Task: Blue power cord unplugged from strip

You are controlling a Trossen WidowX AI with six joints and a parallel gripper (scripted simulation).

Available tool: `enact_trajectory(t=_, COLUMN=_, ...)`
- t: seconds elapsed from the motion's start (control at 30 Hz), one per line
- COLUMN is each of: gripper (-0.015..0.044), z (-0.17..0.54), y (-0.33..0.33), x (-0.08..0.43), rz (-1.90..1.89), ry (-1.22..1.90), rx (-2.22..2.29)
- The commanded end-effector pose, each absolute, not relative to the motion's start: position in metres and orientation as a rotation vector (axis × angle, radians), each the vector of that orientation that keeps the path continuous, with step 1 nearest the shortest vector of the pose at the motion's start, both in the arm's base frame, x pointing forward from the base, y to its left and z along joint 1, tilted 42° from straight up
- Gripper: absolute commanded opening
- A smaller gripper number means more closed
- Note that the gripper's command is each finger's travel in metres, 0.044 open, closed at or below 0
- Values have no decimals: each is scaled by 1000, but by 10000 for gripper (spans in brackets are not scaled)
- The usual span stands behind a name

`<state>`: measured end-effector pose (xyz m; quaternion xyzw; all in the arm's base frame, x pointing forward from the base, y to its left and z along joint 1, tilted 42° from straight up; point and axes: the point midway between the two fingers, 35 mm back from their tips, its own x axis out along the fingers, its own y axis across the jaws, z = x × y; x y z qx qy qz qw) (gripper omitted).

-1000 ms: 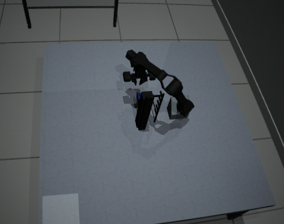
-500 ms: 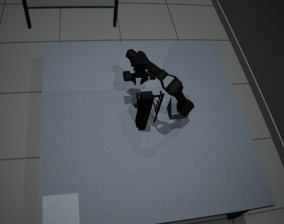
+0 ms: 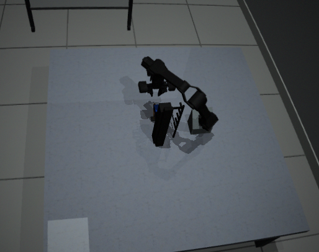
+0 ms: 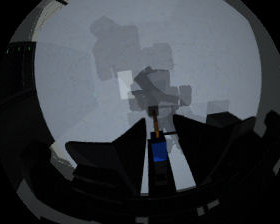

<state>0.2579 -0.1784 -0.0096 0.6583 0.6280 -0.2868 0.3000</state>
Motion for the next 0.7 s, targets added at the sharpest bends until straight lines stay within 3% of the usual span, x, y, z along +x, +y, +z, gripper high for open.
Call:
enact_trajectory(t=0.0, gripper=160, z=-5, y=-172, x=258, rz=-763, ry=1672, rx=1755)
enact_trajectory(t=0.67, gripper=160, z=16, y=-147, x=258, rz=-762, ry=1674, rx=1756)
